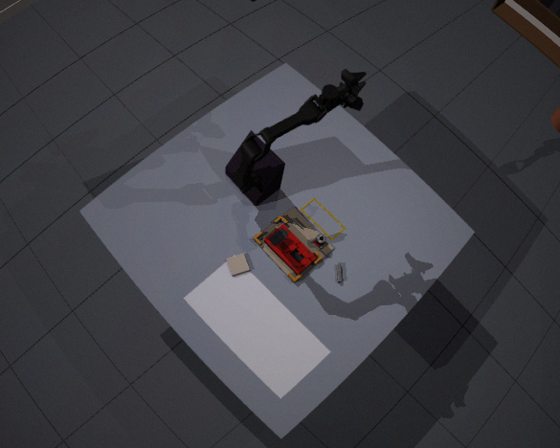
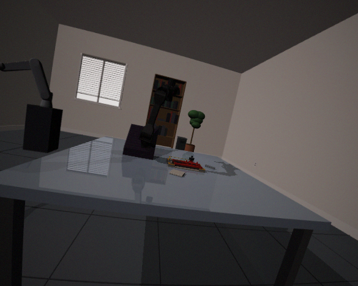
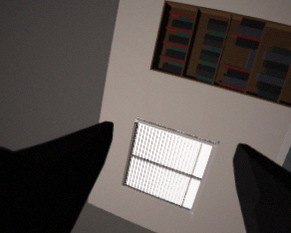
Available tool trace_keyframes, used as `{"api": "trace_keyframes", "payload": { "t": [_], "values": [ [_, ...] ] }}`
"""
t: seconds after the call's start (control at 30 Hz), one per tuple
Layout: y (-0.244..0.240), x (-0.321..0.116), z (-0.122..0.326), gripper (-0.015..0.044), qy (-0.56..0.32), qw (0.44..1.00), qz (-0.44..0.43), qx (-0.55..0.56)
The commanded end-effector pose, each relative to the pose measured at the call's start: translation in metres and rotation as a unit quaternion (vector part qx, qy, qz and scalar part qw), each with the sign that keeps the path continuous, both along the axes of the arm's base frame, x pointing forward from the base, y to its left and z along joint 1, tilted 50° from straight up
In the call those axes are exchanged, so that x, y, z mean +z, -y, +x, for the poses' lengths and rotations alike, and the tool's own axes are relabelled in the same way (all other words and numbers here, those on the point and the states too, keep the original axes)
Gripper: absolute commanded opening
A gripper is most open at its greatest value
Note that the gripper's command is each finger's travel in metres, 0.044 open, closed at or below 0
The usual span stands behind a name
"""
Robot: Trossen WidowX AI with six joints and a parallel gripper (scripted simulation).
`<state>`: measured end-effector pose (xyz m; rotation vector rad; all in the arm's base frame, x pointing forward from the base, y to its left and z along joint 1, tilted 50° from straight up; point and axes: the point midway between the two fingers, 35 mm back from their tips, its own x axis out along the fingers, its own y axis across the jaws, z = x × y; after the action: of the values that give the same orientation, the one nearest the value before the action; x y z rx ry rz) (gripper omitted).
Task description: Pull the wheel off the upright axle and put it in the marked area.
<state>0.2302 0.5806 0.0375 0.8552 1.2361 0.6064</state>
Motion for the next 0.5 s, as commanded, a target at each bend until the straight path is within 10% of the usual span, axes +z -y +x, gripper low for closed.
{"api": "trace_keyframes", "payload": {
  "t": [0.0,0.47],
  "values": [
    [0.023,-0.013,0.028,0.0300,0.009,0.999,-0.038,-0.030],
    [0.139,-0.054,0.124,0.0300,0.016,0.970,-0.195,-0.145]
  ]
}}
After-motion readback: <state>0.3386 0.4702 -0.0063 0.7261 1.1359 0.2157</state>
